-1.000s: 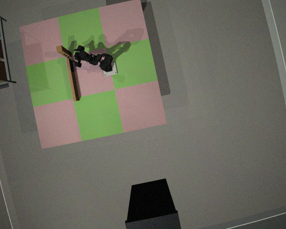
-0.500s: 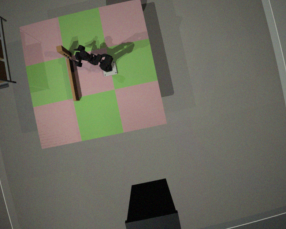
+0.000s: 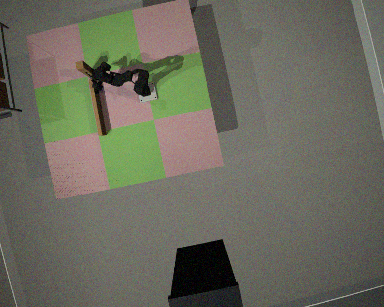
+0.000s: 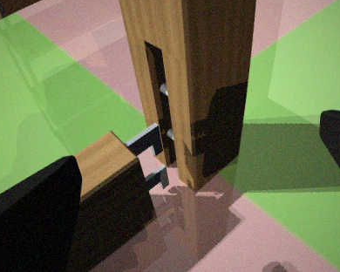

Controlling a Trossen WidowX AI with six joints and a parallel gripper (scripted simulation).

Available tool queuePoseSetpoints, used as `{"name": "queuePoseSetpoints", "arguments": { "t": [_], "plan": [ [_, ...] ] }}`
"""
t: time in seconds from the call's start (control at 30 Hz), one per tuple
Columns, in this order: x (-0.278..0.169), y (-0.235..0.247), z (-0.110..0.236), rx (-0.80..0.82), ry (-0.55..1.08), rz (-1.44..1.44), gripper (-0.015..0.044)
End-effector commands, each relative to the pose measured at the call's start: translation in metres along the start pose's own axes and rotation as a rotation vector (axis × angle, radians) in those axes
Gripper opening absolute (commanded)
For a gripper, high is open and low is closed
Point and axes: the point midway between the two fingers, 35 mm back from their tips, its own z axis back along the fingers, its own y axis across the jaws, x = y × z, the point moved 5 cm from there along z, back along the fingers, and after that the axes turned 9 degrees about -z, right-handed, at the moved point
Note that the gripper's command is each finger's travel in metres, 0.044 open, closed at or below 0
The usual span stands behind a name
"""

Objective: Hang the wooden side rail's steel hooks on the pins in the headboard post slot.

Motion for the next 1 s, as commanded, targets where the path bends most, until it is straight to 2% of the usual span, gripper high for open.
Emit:
{"name": "queuePoseSetpoints", "arguments": {
  "t": [0.0,0.37,0.97],
  "plan": [
    [0.009,0.013,-0.003,-0.074,0.052,-0.045,0.044],
    [0.04,0.058,0.013,-0.324,0.111,-0.087,0.044],
    [0.041,0.059,0.014,-0.328,0.11,-0.086,0.044]
  ]
}}
